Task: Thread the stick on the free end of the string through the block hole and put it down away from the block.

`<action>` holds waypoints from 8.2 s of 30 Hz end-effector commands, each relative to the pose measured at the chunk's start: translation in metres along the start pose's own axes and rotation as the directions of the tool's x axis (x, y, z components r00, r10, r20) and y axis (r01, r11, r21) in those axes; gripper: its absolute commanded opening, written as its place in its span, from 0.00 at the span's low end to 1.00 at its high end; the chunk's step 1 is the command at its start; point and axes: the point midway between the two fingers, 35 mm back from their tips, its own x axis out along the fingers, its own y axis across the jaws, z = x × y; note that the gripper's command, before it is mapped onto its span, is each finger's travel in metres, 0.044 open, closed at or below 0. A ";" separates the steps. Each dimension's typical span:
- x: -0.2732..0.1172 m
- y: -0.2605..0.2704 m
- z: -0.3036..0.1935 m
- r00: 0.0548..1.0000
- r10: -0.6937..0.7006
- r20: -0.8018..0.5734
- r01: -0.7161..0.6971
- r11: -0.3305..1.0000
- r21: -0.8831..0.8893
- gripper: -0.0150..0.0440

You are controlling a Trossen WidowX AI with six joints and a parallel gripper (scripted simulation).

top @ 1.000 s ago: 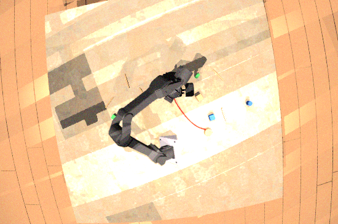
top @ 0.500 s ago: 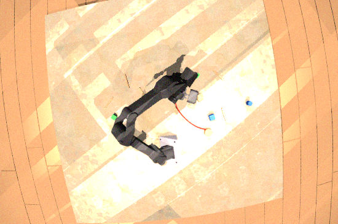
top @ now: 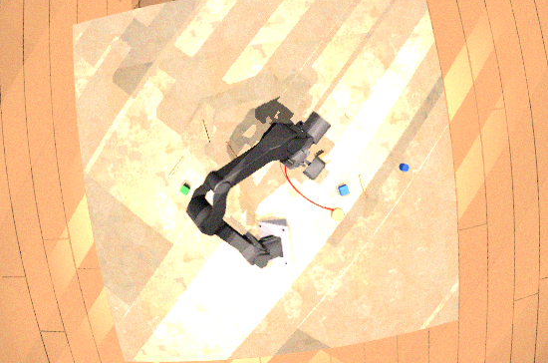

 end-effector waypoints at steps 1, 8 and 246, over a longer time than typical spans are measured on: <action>0.000 -0.006 0.003 1.000 -0.005 -0.007 0.006 0.993 0.118 0.25; -0.001 -0.015 0.005 1.000 -0.007 -0.017 0.012 0.954 0.301 0.25; -0.003 -0.164 0.140 1.000 0.026 0.018 0.029 -0.961 -0.274 0.25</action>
